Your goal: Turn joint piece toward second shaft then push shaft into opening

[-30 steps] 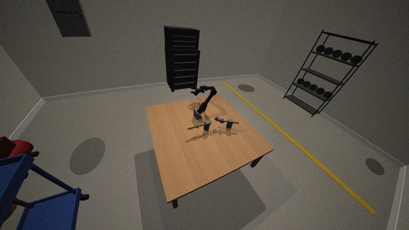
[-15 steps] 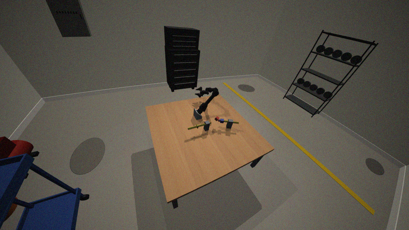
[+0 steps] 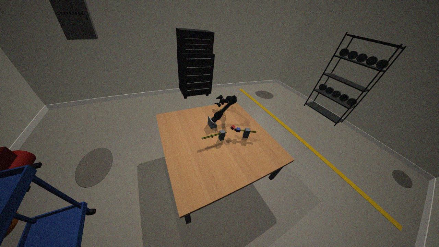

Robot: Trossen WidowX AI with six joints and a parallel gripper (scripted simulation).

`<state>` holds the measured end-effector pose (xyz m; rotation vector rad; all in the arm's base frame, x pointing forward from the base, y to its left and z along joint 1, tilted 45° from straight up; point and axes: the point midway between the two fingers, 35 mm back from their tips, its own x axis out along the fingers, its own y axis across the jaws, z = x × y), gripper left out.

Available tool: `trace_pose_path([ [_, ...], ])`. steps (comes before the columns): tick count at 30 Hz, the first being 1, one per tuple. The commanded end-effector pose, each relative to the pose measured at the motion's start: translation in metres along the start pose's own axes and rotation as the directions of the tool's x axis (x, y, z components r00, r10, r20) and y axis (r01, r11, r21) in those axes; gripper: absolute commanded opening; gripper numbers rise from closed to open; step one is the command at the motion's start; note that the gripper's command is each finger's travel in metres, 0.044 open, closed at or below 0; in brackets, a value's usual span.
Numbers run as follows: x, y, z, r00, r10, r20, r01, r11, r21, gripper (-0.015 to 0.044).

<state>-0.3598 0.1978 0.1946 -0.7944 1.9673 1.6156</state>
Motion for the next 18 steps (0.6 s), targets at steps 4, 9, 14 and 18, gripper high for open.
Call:
trace_pose_path([
  [4, -0.032, 0.000, 0.026, 0.991, 0.045, 0.122, -0.038, 0.998, -0.057, 0.0440],
  [9, -0.056, -0.001, 0.044, 0.974, 0.073, 0.213, -0.054, 0.994, -0.096, 0.0440],
  [14, -0.082, -0.004, 0.061, 0.948, 0.097, 0.303, -0.058, 0.989, -0.134, 0.0440],
  [18, -0.103, -0.007, 0.073, 0.920, 0.113, 0.375, -0.054, 0.985, -0.163, 0.0440],
])
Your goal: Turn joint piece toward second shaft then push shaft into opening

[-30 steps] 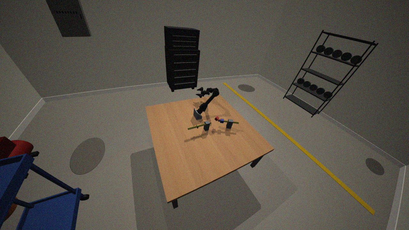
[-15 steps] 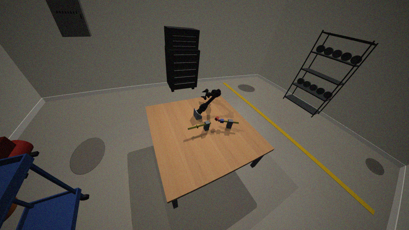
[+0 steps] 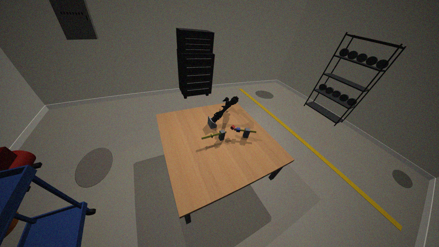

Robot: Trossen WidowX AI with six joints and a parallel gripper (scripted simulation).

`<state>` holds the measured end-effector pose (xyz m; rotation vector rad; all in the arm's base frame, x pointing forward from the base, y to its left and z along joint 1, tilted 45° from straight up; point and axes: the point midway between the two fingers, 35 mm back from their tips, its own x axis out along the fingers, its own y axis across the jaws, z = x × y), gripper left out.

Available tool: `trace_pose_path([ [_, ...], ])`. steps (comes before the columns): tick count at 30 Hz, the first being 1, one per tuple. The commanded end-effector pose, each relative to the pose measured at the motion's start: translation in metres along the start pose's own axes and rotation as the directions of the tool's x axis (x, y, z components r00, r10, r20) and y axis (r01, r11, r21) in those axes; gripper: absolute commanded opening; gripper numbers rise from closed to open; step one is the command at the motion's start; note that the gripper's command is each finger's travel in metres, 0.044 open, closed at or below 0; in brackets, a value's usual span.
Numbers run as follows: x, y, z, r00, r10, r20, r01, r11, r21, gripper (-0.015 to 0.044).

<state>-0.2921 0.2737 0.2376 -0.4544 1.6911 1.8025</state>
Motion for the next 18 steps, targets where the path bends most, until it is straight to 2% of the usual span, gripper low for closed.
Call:
trace_pose_path([
  [1, -0.016, -0.003, 0.016, 0.997, 0.008, 0.076, -0.005, 0.999, -0.033, 0.0440],
  [13, -0.074, -0.018, 0.069, 0.943, 0.012, 0.333, 0.030, 0.992, -0.123, 0.0440],
  [18, -0.085, -0.021, 0.069, 0.938, 0.009, 0.348, 0.019, 0.997, -0.078, 0.0440],
])
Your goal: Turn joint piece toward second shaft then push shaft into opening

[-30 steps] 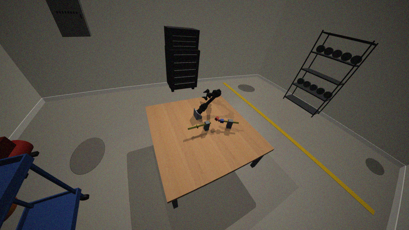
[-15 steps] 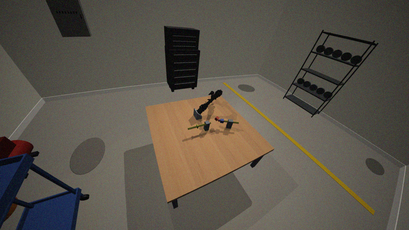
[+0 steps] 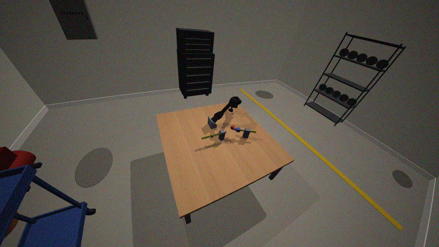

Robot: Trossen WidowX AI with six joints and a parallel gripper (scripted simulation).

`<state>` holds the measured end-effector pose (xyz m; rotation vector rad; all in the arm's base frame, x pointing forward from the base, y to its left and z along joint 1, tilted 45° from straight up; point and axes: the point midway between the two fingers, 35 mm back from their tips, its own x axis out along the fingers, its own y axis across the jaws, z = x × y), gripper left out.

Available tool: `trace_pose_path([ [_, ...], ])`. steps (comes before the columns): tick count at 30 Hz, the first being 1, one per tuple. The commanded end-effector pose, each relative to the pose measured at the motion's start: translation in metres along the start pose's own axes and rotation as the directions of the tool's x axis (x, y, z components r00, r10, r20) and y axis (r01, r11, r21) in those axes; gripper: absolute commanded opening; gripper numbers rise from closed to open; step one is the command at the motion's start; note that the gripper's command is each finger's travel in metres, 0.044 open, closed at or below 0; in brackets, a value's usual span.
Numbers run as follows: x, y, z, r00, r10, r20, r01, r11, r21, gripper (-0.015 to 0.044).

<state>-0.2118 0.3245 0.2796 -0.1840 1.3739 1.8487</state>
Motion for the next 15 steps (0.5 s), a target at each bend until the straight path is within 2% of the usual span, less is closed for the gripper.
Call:
trace_pose_path([
  [1, -0.011, -0.004, 0.005, 1.000, -0.009, 0.026, 0.008, 0.999, 0.032, 0.0440],
  [6, -0.031, -0.017, 0.026, 0.995, -0.030, 0.095, 0.023, 0.997, 0.071, 0.0440],
  [15, -0.107, -0.068, 0.088, 0.928, -0.142, 0.345, 0.105, 0.987, 0.124, 0.0440],
])
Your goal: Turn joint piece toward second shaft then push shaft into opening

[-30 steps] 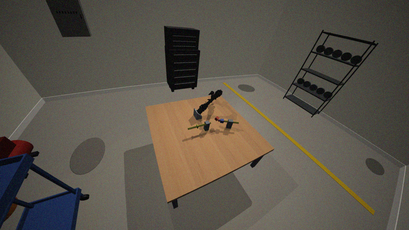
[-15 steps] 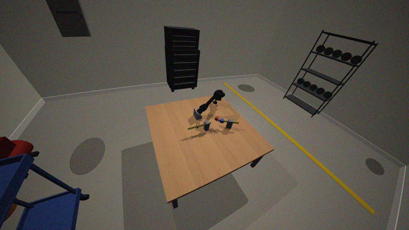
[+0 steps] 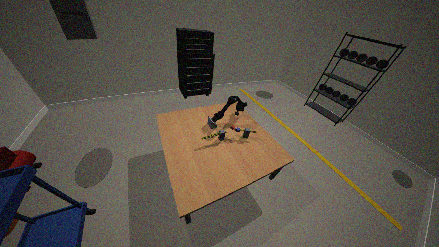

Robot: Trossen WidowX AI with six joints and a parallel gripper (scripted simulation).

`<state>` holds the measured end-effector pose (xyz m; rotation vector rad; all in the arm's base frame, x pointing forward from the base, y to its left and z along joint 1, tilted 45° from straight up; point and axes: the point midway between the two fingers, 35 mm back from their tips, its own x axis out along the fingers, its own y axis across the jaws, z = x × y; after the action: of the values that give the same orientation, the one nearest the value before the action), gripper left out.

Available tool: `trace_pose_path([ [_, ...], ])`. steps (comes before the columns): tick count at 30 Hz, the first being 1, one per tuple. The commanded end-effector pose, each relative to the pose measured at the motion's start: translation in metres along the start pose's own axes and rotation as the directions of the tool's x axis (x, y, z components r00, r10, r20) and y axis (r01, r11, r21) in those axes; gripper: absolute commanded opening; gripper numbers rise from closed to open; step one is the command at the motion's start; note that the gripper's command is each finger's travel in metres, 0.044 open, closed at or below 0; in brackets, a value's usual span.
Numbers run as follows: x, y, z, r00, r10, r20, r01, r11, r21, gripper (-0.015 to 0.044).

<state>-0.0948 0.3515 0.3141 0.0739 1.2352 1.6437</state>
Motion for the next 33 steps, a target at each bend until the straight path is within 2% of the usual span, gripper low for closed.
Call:
trace_pose_path([
  [1, -0.023, -0.018, 0.025, 0.996, -0.040, 0.085, 0.041, 0.999, -0.009, 0.0440],
  [5, -0.044, -0.052, 0.041, 0.983, -0.121, 0.137, 0.126, 0.992, -0.026, 0.0440],
  [16, -0.142, -0.174, 0.060, 0.861, -0.438, 0.259, 0.414, 0.899, 0.144, 0.0440],
  [24, -0.219, -0.239, 0.029, 0.735, -0.626, 0.262, 0.550, 0.776, 0.309, 0.0440],
  [33, -0.289, -0.277, -0.032, 0.608, -0.764, 0.216, 0.605, 0.622, 0.497, 0.0440],
])
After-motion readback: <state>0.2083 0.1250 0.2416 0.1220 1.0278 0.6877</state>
